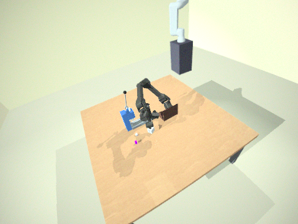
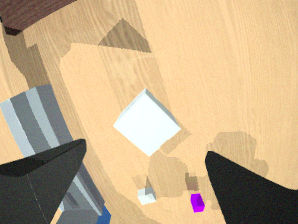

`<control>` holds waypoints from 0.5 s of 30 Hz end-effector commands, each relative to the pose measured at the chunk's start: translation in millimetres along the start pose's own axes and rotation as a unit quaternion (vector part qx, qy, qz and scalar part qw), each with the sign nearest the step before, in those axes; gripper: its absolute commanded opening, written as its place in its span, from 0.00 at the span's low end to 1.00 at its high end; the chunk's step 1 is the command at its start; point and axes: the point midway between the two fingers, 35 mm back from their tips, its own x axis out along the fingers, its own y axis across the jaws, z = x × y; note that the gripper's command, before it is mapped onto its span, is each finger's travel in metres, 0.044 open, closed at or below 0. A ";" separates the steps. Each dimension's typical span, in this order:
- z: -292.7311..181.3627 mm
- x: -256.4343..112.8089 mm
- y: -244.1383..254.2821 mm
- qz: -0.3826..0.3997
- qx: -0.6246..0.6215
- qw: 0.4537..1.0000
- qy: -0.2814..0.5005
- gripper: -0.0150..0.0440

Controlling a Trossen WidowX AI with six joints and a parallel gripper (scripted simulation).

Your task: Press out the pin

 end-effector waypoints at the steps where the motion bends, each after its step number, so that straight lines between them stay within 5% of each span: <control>1: 1.0 7.9 0.2 0.001 -0.321 0.947 -0.001 1.00; 4: 1.2 10.4 0.3 0.001 -0.427 0.904 -0.001 1.00; 15: 1.2 10.6 0.3 0.001 -0.435 0.901 -0.001 1.00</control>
